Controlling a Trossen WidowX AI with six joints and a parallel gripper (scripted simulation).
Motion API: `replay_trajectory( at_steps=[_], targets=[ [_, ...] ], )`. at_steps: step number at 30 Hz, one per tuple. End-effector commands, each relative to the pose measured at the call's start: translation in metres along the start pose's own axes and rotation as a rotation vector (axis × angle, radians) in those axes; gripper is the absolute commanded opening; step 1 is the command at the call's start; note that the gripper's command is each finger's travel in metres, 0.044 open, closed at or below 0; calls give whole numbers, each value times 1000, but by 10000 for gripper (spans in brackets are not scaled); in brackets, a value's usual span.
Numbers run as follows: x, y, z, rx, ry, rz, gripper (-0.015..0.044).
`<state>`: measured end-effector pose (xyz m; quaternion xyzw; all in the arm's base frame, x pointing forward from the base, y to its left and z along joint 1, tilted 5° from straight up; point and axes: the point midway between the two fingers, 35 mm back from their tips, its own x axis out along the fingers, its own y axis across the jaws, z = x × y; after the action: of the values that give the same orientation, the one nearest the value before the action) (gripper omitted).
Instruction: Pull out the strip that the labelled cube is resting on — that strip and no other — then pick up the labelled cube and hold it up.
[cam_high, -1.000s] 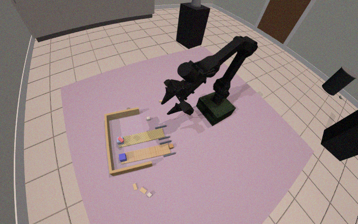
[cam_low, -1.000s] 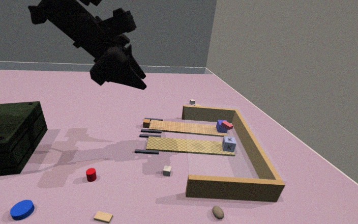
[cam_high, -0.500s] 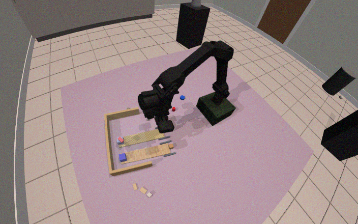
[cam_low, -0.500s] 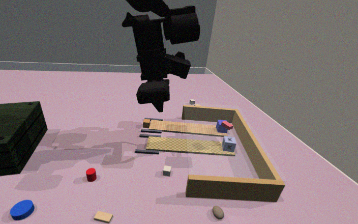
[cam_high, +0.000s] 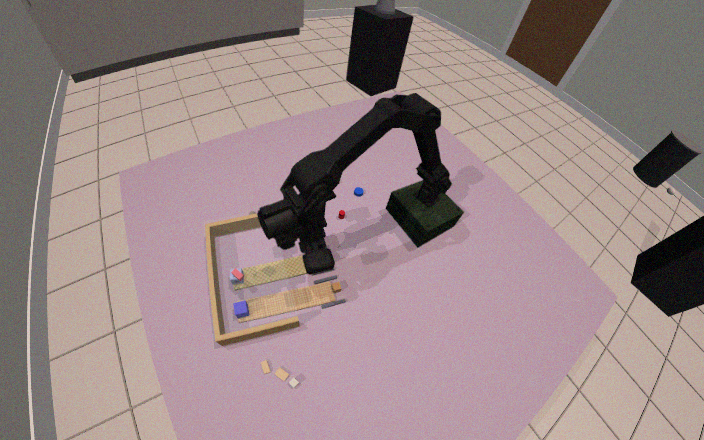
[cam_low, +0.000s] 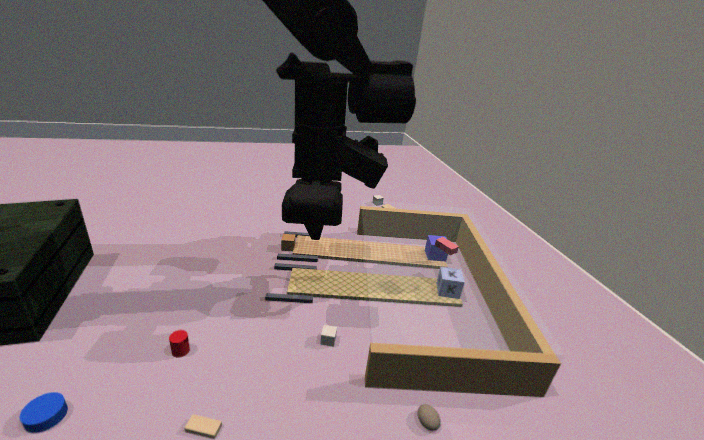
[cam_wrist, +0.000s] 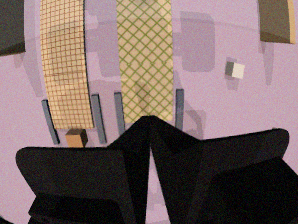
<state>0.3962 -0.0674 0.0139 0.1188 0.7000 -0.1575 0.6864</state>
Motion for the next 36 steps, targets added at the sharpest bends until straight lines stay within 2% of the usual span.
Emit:
replay_trajectory(
  at_steps=[1, 36],
  targets=[
    [11, 1, -1, 5, 15, 2, 0],
    [68, -4, -6, 5, 16, 1, 0]
  ],
)
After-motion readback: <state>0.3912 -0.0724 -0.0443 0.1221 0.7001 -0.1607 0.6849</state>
